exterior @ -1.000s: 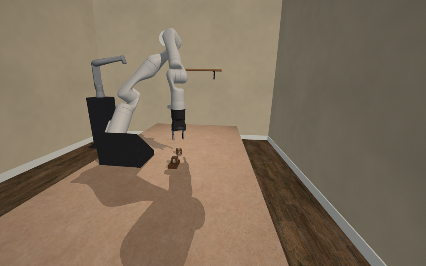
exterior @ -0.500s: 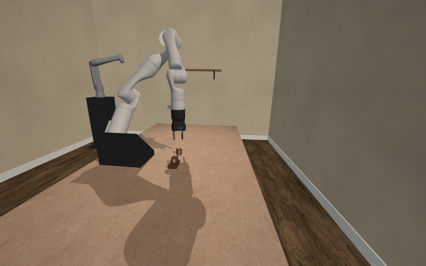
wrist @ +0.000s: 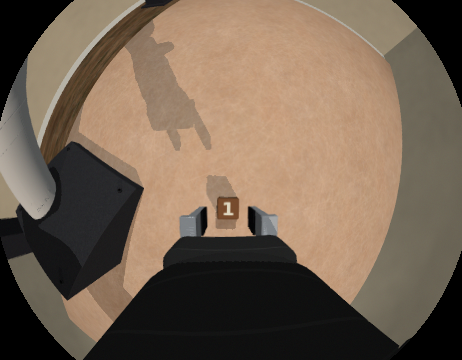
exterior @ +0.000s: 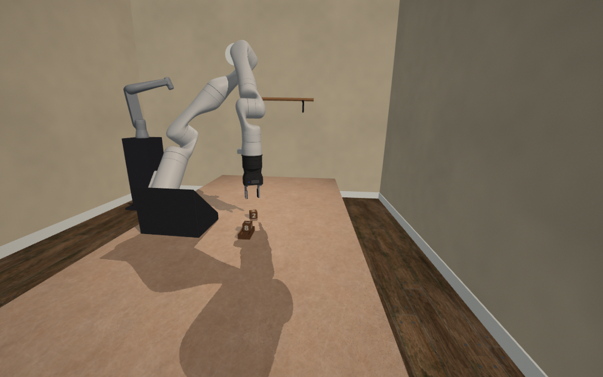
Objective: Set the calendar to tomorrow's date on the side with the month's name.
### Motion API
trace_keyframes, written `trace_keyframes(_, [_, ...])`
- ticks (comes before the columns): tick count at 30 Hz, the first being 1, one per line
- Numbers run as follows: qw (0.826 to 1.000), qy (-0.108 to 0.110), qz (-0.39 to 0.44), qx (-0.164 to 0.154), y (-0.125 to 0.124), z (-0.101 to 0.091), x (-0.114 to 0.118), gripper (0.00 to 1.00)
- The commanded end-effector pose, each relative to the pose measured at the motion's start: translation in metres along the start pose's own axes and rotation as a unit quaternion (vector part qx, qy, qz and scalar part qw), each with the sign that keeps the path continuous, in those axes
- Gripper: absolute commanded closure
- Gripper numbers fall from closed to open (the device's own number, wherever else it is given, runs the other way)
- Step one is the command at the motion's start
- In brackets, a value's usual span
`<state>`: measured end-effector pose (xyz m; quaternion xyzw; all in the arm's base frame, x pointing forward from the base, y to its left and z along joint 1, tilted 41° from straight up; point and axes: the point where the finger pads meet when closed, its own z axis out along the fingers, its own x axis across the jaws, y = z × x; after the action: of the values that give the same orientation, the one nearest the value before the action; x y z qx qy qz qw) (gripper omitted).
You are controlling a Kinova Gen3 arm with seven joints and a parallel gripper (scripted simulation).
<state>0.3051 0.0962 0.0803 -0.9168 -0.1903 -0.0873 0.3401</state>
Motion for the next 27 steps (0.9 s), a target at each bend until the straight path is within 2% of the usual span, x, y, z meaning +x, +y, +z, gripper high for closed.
trace_keyframes(1, [1.000,0.001,0.000,-0.001,0.0004,-0.0004,0.0002,0.13])
trace_keyframes(27, [1.000,0.000,0.011,0.000,0.0003,0.0037,0.0004,0.13])
